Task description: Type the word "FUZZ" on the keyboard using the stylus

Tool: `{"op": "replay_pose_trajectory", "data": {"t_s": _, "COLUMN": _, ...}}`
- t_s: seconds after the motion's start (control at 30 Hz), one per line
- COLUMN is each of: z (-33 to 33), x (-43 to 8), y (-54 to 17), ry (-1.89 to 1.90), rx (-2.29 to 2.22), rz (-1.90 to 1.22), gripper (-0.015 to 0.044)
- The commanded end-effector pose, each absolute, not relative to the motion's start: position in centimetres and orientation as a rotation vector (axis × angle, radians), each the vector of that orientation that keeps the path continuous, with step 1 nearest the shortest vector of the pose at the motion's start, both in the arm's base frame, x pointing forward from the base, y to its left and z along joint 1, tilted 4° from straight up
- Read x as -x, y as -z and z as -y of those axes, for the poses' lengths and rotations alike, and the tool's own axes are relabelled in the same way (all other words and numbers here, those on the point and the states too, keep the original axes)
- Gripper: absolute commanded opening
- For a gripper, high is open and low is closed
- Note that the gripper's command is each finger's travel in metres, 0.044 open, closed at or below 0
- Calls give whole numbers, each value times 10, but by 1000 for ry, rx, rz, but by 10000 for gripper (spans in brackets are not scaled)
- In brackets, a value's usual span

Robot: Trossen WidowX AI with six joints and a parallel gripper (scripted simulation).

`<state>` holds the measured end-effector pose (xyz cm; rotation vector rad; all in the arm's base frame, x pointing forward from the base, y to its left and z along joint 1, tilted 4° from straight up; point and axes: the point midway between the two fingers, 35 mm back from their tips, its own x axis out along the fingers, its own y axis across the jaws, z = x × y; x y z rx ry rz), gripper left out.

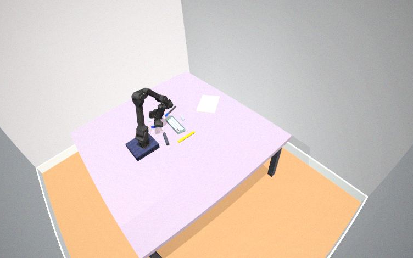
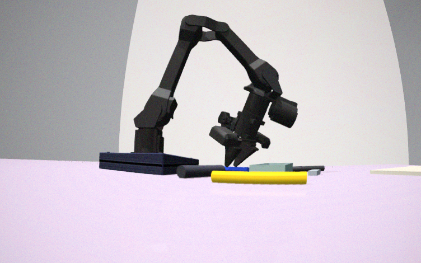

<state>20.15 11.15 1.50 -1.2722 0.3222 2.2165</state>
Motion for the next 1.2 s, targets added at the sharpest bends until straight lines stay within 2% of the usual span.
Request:
{"op": "replay_pose_trajectory", "data": {"t_s": 0.0, "z": -112, "x": -199, "y": -11, "ry": -2219, "rx": 1259, "rz": -331, "gripper": 150}}
{"op": "replay_pose_trajectory", "data": {"t_s": 0.47, "z": -112, "x": -199, "y": -4, "ry": -2219, "rx": 1259, "rz": -331, "gripper": 150}}
{"op": "replay_pose_trajectory", "data": {"t_s": 0.63, "z": -112, "x": -201, "y": -5, "ry": -2220, "rx": 1268, "rz": -325, "gripper": 19}}
{"op": "replay_pose_trajectory", "data": {"t_s": 0.73, "z": -112, "x": -201, "y": -5, "ry": -2220, "rx": 1268, "rz": -325, "gripper": 0}}
{"op": "replay_pose_trajectory", "data": {"t_s": 0.97, "z": -112, "x": -201, "y": -7, "ry": -2220, "rx": 1268, "rz": -325, "gripper": 0}}
{"op": "replay_pose_trajectory", "data": {"t_s": 1.17, "z": -110, "x": -202, "y": -35, "ry": -2220, "rx": 1267, "rz": -325, "gripper": 0}}
